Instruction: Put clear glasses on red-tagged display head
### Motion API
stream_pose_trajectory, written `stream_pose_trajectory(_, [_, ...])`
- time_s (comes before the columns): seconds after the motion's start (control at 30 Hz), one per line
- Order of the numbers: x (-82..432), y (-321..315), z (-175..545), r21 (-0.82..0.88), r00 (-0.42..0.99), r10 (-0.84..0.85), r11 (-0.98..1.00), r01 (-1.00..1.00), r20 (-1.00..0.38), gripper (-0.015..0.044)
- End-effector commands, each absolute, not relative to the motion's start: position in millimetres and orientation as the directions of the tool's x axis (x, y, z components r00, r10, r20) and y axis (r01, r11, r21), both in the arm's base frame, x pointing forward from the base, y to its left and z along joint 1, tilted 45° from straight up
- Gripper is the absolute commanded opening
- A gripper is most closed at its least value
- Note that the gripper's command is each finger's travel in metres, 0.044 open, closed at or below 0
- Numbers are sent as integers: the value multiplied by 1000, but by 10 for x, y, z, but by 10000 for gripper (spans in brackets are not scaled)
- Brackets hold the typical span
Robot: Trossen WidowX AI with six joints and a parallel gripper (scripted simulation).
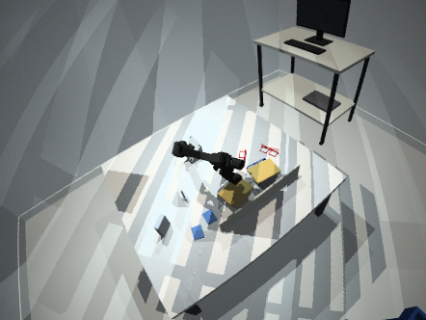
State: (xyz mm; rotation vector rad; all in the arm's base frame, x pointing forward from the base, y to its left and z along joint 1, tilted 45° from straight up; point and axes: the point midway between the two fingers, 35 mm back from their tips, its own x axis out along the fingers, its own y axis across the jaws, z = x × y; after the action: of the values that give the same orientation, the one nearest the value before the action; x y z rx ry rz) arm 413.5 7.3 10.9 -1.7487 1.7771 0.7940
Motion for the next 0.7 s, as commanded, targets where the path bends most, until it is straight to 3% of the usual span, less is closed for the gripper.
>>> stream_pose_trajectory(0.0, [4163, 226, 254, 63, -57, -690, 16, -998, -722, 107])
stream_pose_trajectory(0.67, [3712, 350, 397, 72, -66, -690, 21, -997, -721, 107])
